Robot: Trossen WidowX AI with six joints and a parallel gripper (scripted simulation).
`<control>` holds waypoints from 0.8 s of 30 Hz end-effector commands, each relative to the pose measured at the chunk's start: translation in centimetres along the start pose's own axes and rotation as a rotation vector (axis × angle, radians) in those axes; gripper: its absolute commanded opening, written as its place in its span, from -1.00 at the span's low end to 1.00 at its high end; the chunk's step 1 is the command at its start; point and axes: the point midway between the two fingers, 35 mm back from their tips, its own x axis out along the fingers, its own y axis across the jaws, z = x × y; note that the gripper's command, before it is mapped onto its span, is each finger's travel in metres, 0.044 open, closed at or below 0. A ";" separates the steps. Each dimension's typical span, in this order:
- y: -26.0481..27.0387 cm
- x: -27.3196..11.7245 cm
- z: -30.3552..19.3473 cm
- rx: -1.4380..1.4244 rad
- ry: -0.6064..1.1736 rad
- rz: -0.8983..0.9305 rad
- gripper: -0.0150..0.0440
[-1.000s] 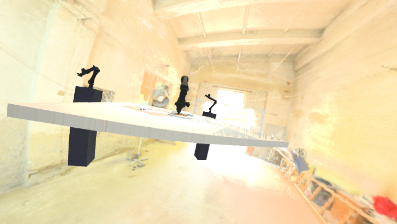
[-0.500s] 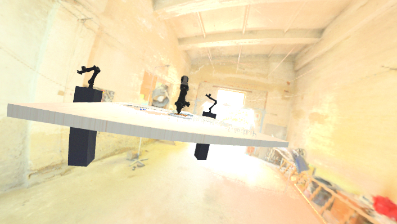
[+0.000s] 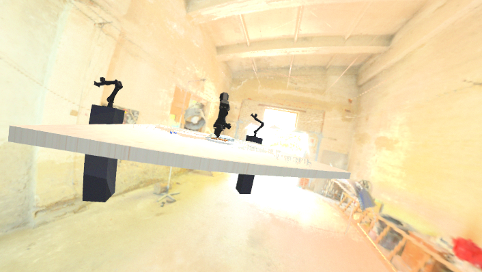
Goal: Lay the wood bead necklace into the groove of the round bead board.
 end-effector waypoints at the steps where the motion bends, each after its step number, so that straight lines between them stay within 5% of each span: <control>1: 0.4 0.0 0.0 0.006 -0.004 -0.001 -0.49; 24: 0.4 0.8 0.0 0.006 -0.004 0.000 -0.49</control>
